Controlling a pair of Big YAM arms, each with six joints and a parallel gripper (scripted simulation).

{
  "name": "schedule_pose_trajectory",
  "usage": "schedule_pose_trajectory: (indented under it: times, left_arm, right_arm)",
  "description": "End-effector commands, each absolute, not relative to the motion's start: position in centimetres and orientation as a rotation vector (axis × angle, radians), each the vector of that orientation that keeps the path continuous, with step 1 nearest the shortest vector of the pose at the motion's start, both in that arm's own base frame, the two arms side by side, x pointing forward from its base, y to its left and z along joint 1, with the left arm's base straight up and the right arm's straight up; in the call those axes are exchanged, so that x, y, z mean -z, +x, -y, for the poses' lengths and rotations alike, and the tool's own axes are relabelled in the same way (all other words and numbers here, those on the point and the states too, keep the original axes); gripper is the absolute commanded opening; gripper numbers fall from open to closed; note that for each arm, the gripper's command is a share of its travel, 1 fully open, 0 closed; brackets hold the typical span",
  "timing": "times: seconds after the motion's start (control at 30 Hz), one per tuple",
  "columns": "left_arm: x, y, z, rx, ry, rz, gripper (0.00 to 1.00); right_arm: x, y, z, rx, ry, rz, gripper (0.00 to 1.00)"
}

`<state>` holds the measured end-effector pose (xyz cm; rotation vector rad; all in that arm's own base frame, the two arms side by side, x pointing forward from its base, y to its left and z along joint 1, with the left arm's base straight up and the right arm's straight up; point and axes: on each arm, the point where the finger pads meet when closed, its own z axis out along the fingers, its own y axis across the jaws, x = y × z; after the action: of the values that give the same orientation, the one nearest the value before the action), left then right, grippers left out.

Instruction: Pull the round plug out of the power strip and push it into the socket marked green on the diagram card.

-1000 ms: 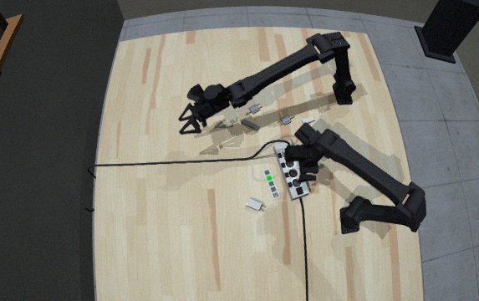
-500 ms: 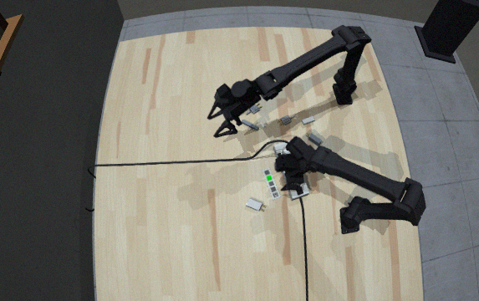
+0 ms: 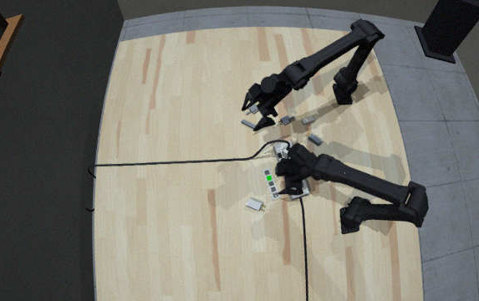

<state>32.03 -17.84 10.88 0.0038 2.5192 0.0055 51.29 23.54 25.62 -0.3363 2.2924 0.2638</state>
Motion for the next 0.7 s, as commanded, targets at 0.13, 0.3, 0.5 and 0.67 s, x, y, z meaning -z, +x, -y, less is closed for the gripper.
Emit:
schedule_pose_trajectory:
  times: [0.13,0.3,0.5,0.67]
  left_arm:
    - [-17.7,29.1,17.0,0.181,0.208,-2.333,1.00]
    - [-18.6,27.4,17.2,0.233,0.296,-2.283,1.00]
    - [-20.0,24.1,17.4,0.323,0.455,-2.169,1.00]
    - [-20.4,21.5,17.4,0.384,0.583,-2.069,1.00]
  right_arm:
    - [-25.1,39.8,-22.5,-0.154,-0.617,-2.381,1.00]
    - [-25.9,38.1,-25.0,-0.233,-0.659,-2.358,1.00]
    - [-24.3,36.9,-29.8,-0.283,-0.851,-2.367,1.00]
    - [-24.9,36.5,-30.8,-0.293,-0.864,-2.357,1.00]
